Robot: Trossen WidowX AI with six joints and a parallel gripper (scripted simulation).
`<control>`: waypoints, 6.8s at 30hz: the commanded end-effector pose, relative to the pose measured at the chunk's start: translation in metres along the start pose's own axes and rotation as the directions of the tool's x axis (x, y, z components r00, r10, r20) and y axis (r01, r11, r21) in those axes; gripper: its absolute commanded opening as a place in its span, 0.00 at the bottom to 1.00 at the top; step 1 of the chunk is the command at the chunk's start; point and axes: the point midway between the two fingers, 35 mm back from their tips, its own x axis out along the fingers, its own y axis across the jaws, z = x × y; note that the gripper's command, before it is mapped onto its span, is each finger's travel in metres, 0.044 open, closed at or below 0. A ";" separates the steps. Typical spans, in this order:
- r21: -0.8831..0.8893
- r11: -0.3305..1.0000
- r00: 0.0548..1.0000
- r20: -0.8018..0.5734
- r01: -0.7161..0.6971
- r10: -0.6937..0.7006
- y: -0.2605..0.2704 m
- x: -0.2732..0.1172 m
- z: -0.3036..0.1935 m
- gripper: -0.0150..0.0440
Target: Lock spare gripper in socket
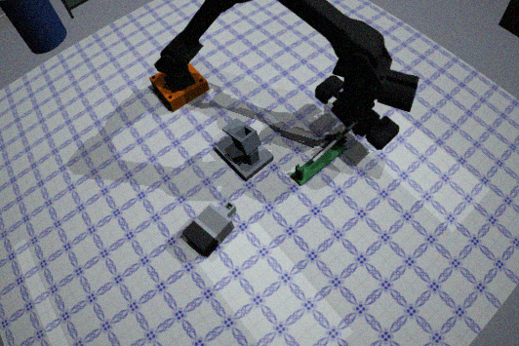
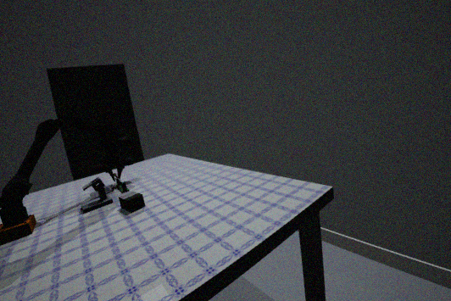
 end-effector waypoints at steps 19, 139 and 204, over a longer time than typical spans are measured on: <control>0.006 1.000 1.000 -0.009 -0.019 0.019 0.003 -0.028 0.002 0.59; -0.016 1.000 1.000 -0.006 0.019 -0.019 0.001 -0.018 -0.065 0.25; -0.001 1.000 1.000 -0.023 -0.010 0.010 0.000 -0.025 -0.124 0.25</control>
